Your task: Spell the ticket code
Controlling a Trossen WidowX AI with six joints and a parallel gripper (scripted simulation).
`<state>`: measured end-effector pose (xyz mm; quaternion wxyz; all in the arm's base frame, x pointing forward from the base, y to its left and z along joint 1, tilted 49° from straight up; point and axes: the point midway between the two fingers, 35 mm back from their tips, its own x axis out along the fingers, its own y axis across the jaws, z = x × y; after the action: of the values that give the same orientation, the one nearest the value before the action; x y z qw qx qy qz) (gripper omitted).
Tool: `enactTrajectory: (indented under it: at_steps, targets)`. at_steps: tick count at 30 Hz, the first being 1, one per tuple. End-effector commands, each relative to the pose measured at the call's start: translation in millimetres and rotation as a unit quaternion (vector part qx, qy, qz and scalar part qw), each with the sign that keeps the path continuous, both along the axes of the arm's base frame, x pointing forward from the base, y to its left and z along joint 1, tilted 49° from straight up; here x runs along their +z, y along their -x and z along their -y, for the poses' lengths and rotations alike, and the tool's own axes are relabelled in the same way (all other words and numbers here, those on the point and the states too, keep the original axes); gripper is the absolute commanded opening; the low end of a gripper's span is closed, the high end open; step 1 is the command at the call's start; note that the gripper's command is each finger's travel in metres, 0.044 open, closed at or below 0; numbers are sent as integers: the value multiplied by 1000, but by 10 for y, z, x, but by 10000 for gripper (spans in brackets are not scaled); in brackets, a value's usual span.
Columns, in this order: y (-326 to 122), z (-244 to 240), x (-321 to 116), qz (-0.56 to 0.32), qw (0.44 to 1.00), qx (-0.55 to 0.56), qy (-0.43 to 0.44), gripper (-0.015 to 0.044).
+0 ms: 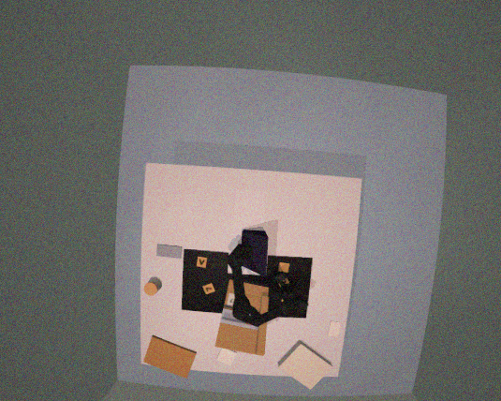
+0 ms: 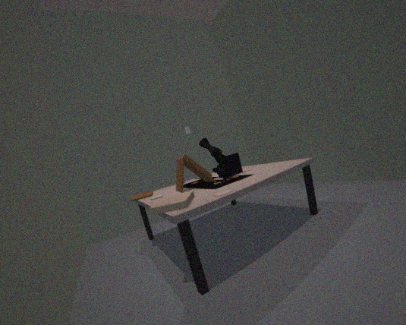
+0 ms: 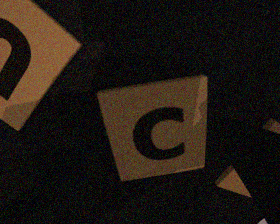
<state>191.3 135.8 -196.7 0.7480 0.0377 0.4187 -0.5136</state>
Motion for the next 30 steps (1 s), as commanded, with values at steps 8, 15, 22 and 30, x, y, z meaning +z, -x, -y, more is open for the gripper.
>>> enactTrajectory:
  at_steps: [8,15,22,30]
  targets:
    - [-7,1,-2,1,1000,3,1,260]
    - [6,-22,20,1,1000,3,0,155]
    - [11,-57,51,1,1000,3,0,0]
    - [13,-95,90,1,1000,3,0,0]
